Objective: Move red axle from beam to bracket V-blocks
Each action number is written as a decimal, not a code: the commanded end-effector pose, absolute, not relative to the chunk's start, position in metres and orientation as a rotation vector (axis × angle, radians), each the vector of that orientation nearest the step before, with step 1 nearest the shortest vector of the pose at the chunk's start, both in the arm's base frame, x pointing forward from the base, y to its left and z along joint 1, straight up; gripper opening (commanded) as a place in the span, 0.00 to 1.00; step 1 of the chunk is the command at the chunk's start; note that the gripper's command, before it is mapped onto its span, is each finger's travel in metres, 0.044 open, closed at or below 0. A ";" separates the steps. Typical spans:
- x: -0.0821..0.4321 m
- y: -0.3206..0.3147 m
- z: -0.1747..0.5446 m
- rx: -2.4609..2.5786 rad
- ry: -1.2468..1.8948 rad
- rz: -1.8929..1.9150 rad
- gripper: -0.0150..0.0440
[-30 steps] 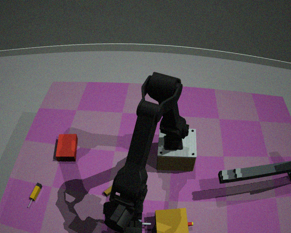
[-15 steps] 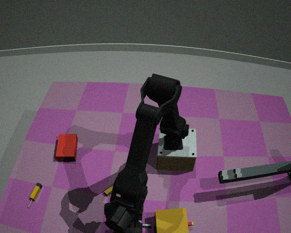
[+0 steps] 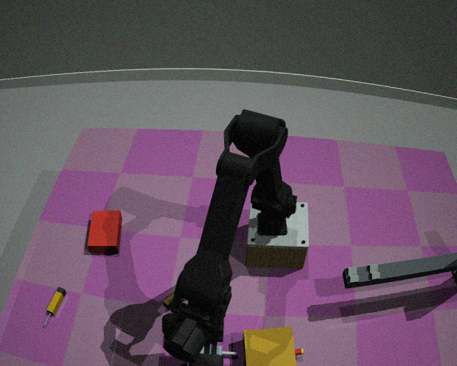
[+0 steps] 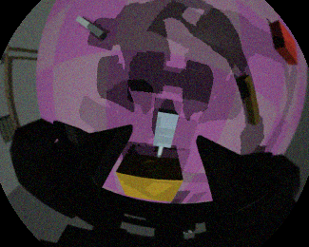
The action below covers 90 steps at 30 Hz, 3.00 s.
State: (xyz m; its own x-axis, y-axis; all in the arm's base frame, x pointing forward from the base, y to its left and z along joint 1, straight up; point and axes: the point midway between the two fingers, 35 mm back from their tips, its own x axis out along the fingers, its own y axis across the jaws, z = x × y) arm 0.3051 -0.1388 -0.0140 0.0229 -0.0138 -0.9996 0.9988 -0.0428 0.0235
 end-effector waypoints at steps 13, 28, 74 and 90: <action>0.306 -0.139 0.021 1.247 1.158 -1.230 1.00; 0.324 -0.009 0.024 1.196 1.197 -1.176 1.00; 0.316 0.061 -0.027 1.191 1.213 -1.155 1.00; 0.317 0.061 -0.025 1.188 1.211 -1.149 0.56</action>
